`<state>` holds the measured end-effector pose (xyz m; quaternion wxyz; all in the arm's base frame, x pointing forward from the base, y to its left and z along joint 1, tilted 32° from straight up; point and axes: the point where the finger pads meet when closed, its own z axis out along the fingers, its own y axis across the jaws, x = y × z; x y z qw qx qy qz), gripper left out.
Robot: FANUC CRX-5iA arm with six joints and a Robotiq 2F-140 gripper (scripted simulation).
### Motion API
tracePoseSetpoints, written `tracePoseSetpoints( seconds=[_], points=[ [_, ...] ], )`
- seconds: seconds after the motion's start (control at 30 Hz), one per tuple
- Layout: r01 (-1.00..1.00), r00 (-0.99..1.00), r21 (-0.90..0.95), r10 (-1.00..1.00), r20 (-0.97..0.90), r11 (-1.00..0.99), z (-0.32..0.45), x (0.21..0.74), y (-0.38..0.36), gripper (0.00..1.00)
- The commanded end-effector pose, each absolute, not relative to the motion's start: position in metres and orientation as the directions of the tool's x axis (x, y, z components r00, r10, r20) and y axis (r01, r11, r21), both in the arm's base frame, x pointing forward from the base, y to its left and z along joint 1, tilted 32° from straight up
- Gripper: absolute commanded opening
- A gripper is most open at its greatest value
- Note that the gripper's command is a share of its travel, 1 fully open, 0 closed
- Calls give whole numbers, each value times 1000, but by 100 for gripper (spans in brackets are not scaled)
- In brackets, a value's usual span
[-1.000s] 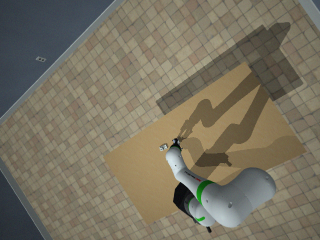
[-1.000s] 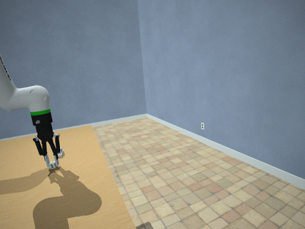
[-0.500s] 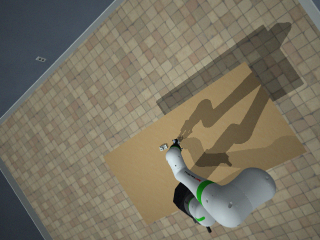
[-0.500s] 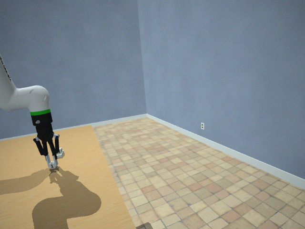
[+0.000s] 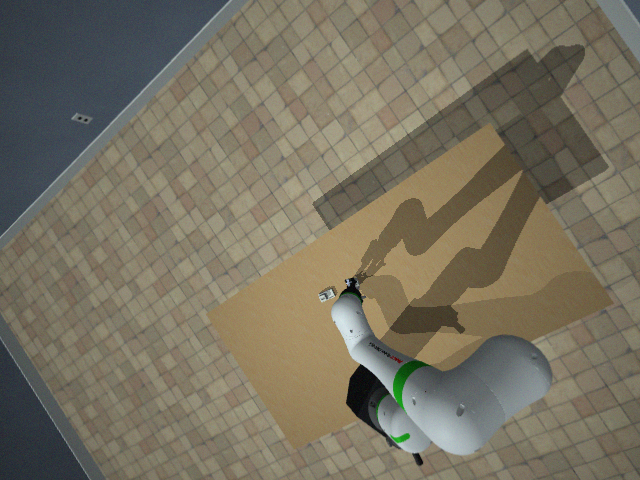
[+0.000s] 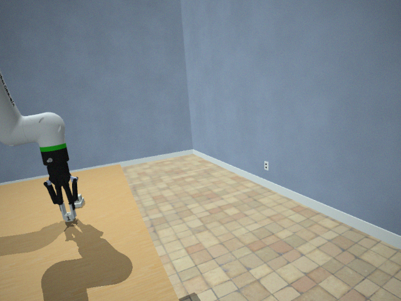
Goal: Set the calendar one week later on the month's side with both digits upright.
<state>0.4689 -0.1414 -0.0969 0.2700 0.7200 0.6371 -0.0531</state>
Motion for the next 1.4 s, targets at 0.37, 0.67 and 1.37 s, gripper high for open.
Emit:
tracePoseSetpoints(
  seconds=[0.37,0.67,1.37],
  points=[
    [946,183,321,889,-421,-42,-86,466,-136,16],
    [946,183,321,889,-421,-42,-35,450,-108,16],
    [952,145,304,890,-433,-8,-13,442,-95,16]
  ],
)
